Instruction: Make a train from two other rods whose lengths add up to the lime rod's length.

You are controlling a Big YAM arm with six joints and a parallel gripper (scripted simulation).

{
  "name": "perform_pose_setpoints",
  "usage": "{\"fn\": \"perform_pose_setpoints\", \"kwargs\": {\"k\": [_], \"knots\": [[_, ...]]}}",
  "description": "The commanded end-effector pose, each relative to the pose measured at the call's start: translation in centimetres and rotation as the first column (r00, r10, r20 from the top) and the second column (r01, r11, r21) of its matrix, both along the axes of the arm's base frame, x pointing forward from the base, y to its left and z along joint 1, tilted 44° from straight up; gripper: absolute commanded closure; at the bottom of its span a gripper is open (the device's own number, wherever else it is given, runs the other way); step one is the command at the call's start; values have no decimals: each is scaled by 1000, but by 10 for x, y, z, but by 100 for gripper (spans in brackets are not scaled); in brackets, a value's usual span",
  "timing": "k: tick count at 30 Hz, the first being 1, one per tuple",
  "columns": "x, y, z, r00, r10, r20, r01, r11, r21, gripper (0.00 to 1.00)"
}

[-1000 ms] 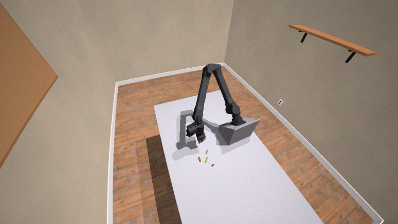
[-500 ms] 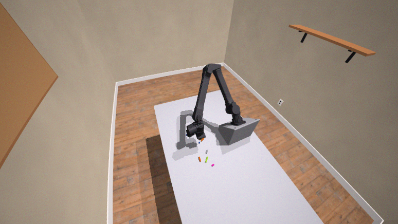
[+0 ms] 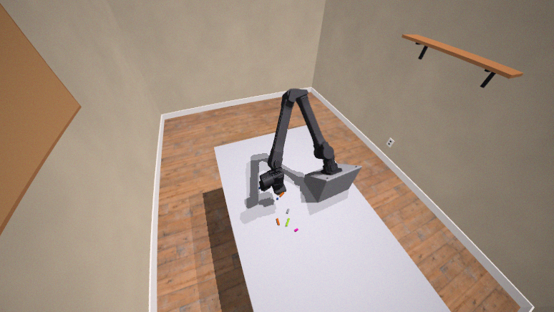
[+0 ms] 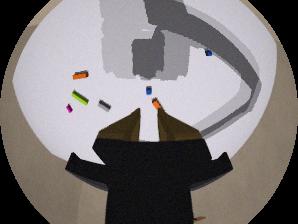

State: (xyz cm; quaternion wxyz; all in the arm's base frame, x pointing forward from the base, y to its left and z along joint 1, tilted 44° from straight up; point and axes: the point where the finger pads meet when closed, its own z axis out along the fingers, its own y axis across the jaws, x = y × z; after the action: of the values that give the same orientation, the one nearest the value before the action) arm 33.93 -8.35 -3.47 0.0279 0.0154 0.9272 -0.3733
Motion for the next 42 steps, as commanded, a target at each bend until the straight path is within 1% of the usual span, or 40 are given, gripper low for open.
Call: {"fn": "perform_pose_setpoints", "kwargs": {"k": [1,7,12,14,15,19,29,32,33,42], "knots": [[14,8,3,999,32,21,-32,999,3,76],[13,7,2,999,29,18,-29,1000,3,76],[8,-1,-2,1000,10,7,-10,1000,2,76],[8,-1,-2,1000,10,7,-10,1000,2,76],[8,-3,1,1000,5,16,-5,1000,3,76],[2,-6,-7,1000,6,-4,-6,1000,1,76],[4,-15,-15,1000,6,-1,-6,1000,0,76],[5,-16,-13,1000,5,8,-5,1000,1,76],[2,-18,-18,1000,5,-4,-5,1000,0,76],[4,-28,-28,1000,5,-2,-5,1000,0,76]]}}
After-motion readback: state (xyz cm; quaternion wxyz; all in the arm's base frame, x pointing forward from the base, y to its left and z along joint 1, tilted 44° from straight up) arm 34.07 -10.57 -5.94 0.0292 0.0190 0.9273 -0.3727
